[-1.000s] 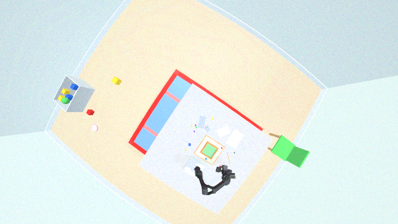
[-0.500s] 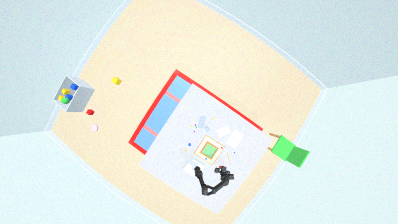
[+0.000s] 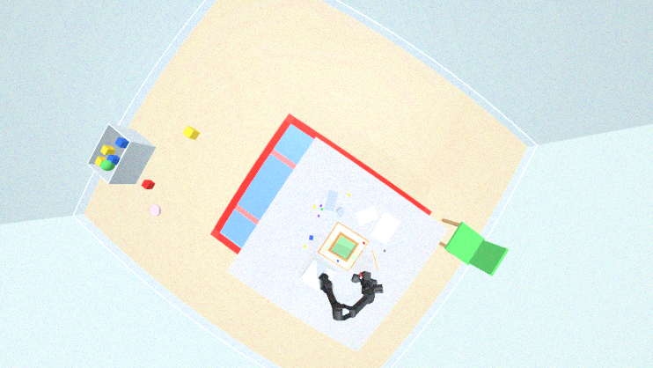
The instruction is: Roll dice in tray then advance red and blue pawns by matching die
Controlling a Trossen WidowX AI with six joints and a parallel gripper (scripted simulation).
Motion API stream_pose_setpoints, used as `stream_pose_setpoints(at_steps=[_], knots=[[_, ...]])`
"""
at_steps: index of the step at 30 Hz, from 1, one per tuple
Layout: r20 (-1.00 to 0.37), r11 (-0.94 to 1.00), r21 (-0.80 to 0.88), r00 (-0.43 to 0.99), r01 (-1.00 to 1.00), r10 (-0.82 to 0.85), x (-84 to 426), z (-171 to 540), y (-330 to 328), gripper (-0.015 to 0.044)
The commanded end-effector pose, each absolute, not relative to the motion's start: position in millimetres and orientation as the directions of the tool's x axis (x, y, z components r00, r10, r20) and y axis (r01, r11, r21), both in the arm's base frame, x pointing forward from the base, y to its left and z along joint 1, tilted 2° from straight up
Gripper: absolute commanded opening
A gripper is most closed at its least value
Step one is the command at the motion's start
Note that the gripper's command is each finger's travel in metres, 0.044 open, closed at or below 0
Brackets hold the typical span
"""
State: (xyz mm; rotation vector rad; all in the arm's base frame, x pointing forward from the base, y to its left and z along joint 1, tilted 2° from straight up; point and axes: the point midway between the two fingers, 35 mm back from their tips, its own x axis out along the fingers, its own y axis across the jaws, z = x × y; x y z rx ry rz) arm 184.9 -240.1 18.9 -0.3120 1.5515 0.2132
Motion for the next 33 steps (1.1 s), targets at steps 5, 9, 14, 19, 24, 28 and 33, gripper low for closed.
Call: stream_pose_setpoints(at_steps=[5, 9, 14, 19, 24, 28, 33], knots=[[-0.998, 0.943, -0.057, 0.004, -0.328, -0.059, 183, 5, -239, 0.0275], [-0.998, 0.943, -0.057, 0.004, -0.328, -0.059, 183, 4, -239, 0.0222], [-0.998, 0.943, -0.057, 0.004, -0.328, -0.059, 183, 4, -239, 0.0111], [-0.998, 0.943, -0.057, 0.004, -0.328, -0.059, 183, 4, -239, 0.0078], [-0.998, 0.943, -0.058, 0.005, -0.328, -0.059, 183, 13, -241, 0.0], [-0.998, 0.943, -0.058, 0.005, -0.328, -0.06, 184, 40, -244, 0.0], [-0.998, 0.943, -0.058, 0.005, -0.328, -0.06, 182, 74, -244, 0.0]])
